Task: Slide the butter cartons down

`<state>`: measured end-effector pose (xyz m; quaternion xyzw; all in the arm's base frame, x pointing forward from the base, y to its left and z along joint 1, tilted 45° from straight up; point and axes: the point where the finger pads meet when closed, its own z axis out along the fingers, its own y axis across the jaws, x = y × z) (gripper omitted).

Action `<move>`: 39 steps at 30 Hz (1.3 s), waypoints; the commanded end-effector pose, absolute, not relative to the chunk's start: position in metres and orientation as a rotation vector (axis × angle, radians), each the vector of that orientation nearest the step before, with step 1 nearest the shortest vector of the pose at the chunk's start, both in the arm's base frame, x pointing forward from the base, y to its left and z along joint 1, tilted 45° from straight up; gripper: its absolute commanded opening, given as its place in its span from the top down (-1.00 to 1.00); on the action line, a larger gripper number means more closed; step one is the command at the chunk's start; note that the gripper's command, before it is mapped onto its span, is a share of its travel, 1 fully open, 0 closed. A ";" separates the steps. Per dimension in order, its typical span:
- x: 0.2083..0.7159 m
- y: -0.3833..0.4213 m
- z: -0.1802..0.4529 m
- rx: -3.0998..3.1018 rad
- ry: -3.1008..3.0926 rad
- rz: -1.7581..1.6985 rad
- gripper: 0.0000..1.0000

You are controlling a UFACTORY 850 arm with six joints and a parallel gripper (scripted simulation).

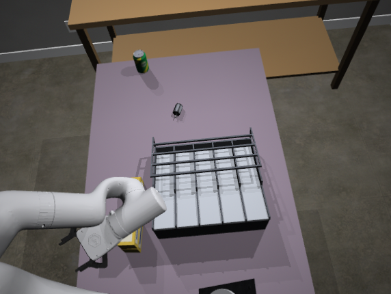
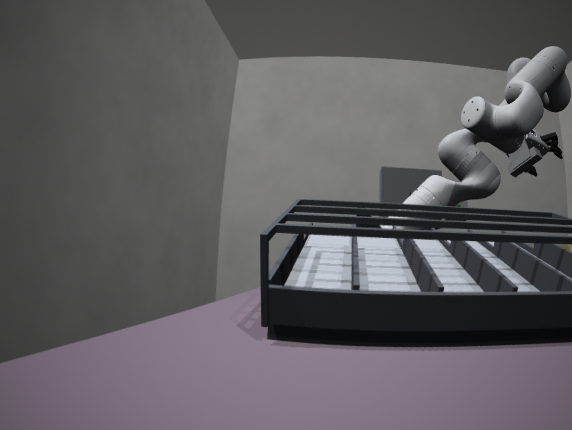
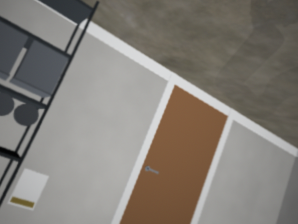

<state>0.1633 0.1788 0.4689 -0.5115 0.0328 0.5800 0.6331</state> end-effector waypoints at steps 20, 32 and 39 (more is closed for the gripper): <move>0.391 0.084 0.342 -0.792 0.740 1.130 -1.00; 0.389 0.020 0.263 -0.793 0.735 1.129 -1.00; 0.355 -0.026 0.204 -0.793 0.735 1.129 -1.00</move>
